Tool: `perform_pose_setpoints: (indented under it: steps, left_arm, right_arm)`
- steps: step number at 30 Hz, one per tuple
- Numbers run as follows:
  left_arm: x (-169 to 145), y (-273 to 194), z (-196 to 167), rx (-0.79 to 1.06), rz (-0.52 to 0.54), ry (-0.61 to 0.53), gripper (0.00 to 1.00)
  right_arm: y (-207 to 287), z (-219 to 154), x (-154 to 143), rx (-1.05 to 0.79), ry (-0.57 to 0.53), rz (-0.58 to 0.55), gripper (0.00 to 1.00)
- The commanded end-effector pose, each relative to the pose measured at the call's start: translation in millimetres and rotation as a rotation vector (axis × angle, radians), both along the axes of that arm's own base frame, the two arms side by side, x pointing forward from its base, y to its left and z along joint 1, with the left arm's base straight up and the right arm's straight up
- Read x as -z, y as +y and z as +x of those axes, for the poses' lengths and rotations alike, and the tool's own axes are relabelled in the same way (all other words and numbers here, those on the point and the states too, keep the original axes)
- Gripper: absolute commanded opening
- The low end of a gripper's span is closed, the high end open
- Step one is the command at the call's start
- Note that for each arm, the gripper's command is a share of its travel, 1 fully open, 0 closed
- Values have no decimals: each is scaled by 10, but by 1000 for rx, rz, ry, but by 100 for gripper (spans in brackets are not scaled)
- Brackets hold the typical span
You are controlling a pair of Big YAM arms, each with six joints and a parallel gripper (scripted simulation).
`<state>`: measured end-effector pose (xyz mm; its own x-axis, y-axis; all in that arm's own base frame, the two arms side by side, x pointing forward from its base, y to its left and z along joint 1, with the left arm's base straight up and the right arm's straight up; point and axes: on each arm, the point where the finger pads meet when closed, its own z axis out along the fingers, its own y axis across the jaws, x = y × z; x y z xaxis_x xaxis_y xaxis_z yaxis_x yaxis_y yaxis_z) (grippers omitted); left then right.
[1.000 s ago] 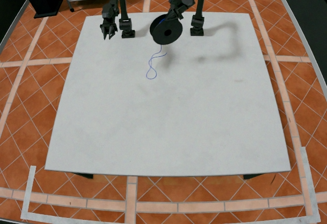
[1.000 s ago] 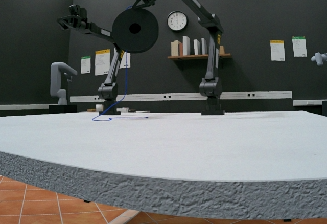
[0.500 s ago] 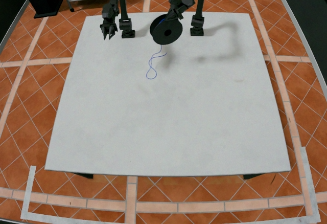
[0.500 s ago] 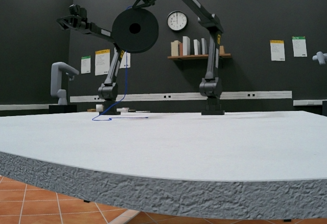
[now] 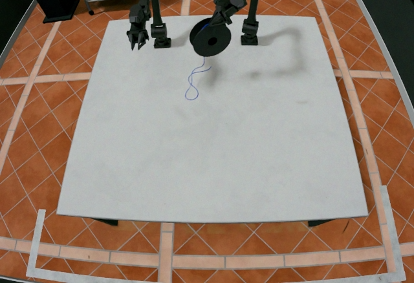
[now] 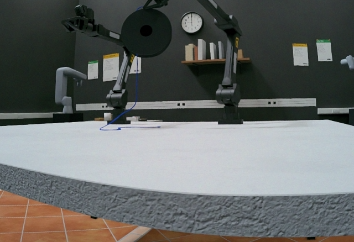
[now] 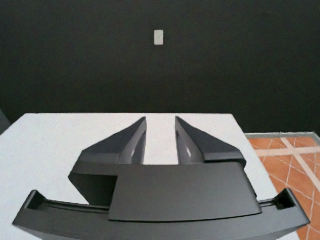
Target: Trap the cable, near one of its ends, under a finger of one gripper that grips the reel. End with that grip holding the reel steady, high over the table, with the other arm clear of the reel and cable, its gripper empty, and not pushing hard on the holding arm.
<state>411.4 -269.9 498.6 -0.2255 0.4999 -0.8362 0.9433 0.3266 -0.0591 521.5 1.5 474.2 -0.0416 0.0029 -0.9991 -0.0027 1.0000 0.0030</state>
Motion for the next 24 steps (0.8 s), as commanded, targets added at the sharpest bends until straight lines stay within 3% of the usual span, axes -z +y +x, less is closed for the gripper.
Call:
perform_pose_setpoints:
  steps: [1,24]
  left_arm:
    - [-566,-69,-71,11,-47,-93,0]
    - [-566,-69,-71,11,-47,-93,0]
  right_arm:
    - [-73,-60,-312,11,-75,-8,30]
    - [-73,-60,-312,11,-75,-8,30]
